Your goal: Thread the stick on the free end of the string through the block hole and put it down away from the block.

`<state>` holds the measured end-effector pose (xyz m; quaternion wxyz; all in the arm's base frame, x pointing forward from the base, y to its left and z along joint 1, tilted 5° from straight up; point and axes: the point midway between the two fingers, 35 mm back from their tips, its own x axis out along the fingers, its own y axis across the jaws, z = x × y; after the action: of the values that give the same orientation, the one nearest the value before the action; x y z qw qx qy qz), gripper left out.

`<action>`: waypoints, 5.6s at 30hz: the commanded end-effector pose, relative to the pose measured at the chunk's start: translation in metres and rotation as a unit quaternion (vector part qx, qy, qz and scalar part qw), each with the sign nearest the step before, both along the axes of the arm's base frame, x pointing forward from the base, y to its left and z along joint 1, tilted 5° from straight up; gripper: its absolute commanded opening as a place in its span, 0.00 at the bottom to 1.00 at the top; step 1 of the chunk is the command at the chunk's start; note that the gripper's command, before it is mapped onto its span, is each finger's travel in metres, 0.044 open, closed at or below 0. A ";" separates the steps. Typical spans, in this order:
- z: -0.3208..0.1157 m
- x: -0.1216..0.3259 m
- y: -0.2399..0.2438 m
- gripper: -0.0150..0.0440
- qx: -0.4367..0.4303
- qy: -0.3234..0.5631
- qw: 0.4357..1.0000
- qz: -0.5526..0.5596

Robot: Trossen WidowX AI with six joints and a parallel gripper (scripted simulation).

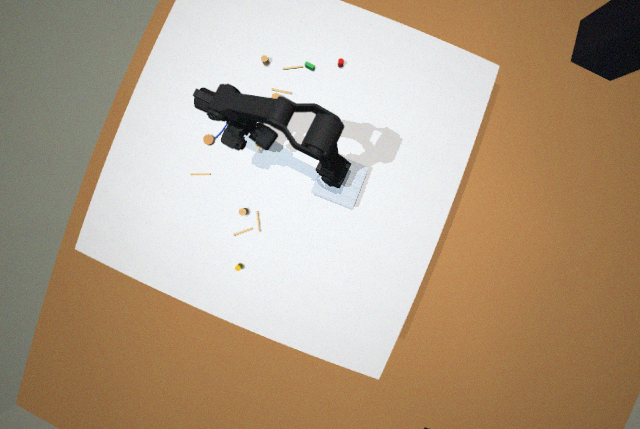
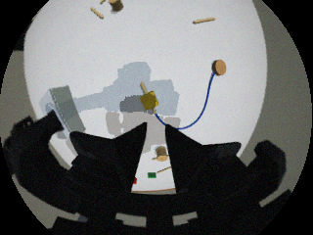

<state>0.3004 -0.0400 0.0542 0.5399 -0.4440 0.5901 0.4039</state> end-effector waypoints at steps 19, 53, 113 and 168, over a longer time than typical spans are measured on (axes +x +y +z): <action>-0.001 -0.008 0.034 0.46 -0.011 -0.051 0.673 -0.737; -0.002 -0.013 0.049 0.46 -0.026 -0.064 0.238 -0.969; -0.082 -0.017 0.045 0.46 -0.027 -0.064 0.238 -0.969; -0.085 -0.026 0.076 0.25 -0.026 -0.123 0.253 -0.959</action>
<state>0.2767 0.0318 -0.0305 0.5851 0.3898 0.5206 -0.4844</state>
